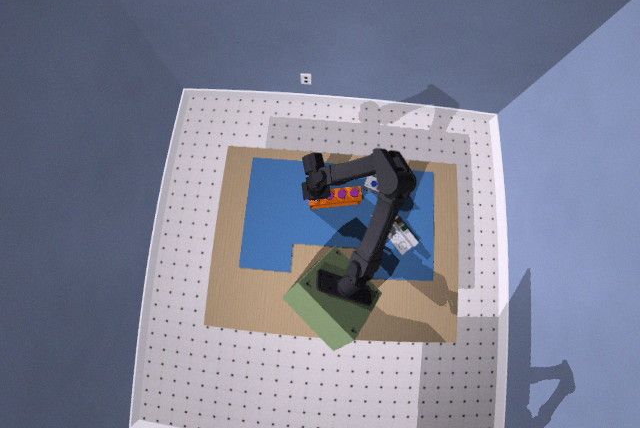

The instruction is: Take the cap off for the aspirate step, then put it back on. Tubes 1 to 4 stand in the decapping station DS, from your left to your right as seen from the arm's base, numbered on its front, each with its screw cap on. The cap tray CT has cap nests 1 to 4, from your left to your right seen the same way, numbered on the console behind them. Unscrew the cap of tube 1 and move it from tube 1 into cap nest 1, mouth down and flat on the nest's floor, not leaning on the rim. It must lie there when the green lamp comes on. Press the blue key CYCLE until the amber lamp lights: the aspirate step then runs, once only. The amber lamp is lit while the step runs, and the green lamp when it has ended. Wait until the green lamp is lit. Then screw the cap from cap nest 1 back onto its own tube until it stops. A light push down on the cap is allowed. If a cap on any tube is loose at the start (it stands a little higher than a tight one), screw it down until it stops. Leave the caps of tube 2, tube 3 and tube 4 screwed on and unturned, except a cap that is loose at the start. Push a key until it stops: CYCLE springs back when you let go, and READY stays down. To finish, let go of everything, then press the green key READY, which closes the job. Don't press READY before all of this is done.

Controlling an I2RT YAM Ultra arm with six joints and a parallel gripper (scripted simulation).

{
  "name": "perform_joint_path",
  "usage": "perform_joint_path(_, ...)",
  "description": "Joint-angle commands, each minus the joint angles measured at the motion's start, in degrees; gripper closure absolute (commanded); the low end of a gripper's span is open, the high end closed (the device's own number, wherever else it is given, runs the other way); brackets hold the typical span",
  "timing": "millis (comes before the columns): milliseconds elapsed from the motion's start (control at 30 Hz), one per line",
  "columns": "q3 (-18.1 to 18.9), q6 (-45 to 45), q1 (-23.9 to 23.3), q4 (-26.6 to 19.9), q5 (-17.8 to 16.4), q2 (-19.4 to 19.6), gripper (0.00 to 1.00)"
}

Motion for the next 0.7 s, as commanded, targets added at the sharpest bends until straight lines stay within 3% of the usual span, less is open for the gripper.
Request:
perform_joint_path(0,-0.03,1.62,1.58,-2.63,0.62,-1.48,1.00)
perform_joint_path(233,0.01,2.80,2.54,-4.69,0.95,-2.75,1.00)
perform_joint_path(367,-5.52,16.93,-1.60,-1.96,-0.56,-8.70,1.00)
perform_joint_path(433,-5.52,16.93,-1.60,-1.96,-0.56,-8.70,1.00)
perform_joint_path(667,-12.19,37.00,-8.87,0.85,-3.67,-17.50,1.00)
